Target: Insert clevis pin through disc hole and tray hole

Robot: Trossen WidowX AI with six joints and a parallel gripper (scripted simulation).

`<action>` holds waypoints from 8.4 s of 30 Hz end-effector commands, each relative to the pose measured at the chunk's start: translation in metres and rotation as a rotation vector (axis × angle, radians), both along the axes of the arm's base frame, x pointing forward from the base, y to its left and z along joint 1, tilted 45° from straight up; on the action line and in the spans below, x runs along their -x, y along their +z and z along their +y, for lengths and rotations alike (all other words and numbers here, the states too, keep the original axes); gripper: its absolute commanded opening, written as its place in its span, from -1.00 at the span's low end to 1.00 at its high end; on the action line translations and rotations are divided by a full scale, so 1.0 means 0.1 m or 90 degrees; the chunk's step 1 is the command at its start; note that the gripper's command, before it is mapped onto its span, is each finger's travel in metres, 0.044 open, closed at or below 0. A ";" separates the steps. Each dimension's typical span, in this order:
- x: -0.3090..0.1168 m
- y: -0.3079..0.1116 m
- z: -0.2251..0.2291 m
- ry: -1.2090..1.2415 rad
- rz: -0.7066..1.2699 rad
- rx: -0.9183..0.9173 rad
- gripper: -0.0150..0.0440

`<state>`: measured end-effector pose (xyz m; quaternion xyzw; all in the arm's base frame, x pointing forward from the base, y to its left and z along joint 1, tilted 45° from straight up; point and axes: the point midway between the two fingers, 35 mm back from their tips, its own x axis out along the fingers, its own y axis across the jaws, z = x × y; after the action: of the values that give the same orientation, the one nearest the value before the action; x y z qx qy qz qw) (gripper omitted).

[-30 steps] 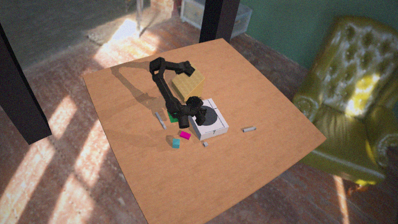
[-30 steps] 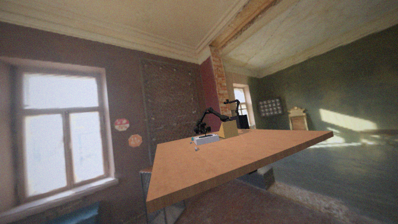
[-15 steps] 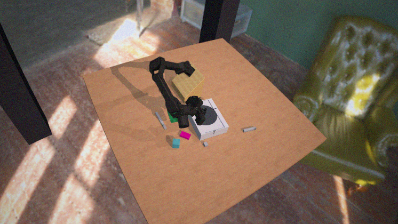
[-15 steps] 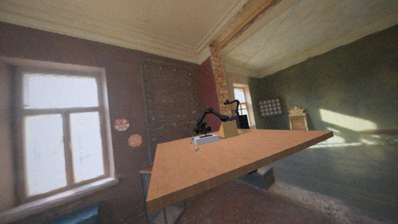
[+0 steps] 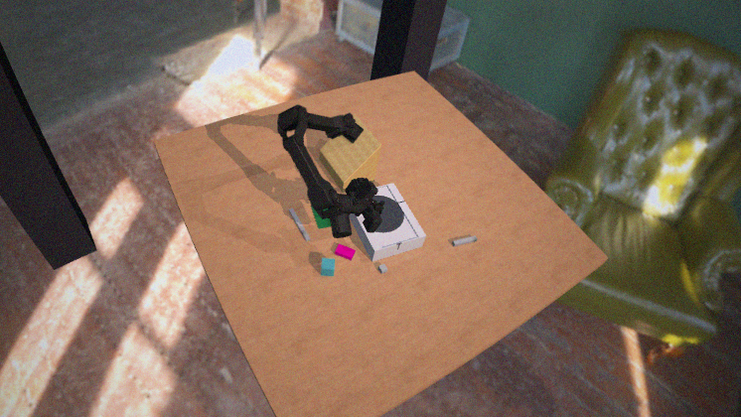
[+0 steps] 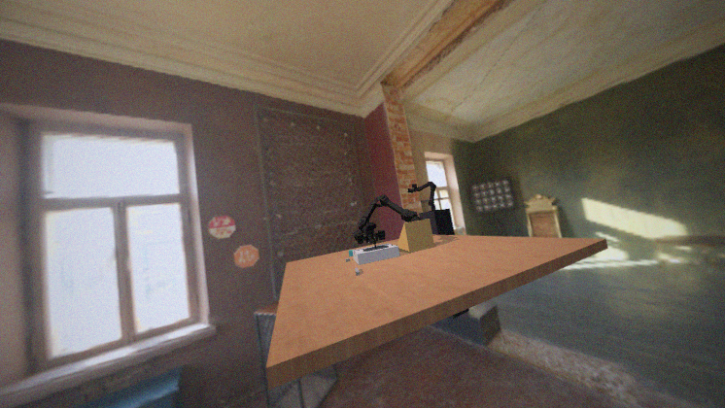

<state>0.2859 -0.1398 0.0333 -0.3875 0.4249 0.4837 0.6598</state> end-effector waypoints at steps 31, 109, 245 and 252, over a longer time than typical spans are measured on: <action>0.08 -0.02 0.02 0.002 0.002 0.000 -0.49; 0.20 -0.05 0.07 0.002 0.003 0.000 -0.49; 0.19 -0.11 0.02 0.000 0.004 0.003 -0.40; 0.19 -0.11 0.02 0.000 0.004 0.003 0.05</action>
<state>0.2667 -0.1382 0.0225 -0.3877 0.4284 0.4839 0.6573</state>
